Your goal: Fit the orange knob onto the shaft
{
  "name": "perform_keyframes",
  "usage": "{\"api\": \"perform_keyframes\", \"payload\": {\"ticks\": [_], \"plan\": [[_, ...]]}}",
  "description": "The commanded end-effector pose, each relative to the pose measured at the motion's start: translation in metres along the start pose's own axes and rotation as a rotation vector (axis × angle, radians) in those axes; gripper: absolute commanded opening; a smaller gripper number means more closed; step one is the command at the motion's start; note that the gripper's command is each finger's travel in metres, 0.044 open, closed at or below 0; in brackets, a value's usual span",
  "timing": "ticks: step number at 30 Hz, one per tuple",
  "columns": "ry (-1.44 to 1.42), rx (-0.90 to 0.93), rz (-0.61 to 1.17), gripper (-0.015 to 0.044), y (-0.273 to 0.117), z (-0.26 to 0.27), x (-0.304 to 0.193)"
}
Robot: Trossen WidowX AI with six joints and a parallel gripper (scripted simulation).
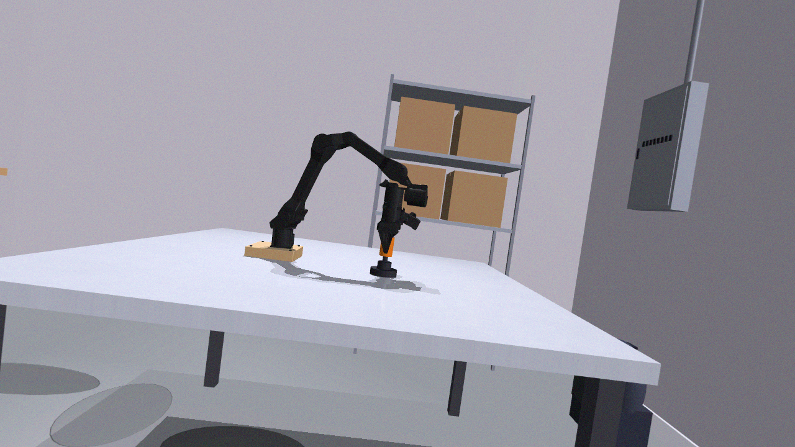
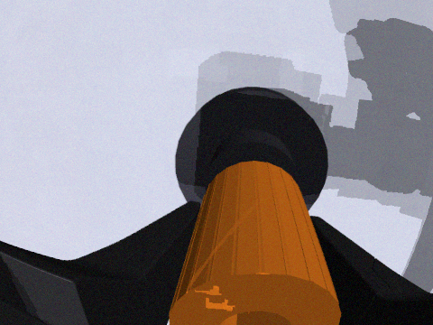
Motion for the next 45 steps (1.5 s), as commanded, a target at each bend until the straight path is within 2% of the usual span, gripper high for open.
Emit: {"api": "perform_keyframes", "payload": {"ticks": [1, 10, 45], "plan": [[-0.003, -0.005, -0.001, 0.0000, -0.0036, -0.0009, 0.0001], [-0.212, -0.005, -0.001, 0.0000, -0.0030, -0.0008, 0.0016], [-0.221, -0.005, -0.001, 0.0000, -0.0042, -0.0006, 0.0009]]}}
Point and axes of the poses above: the point midway between the two fingers, 35 mm back from their tips, its own y axis out along the fingers, its own z axis across the jaws, x = y × z, the point moved 4 cm from there along -y, back along the fingers, and after that the axes turned 8 degrees about y, right-handed, at the moved point
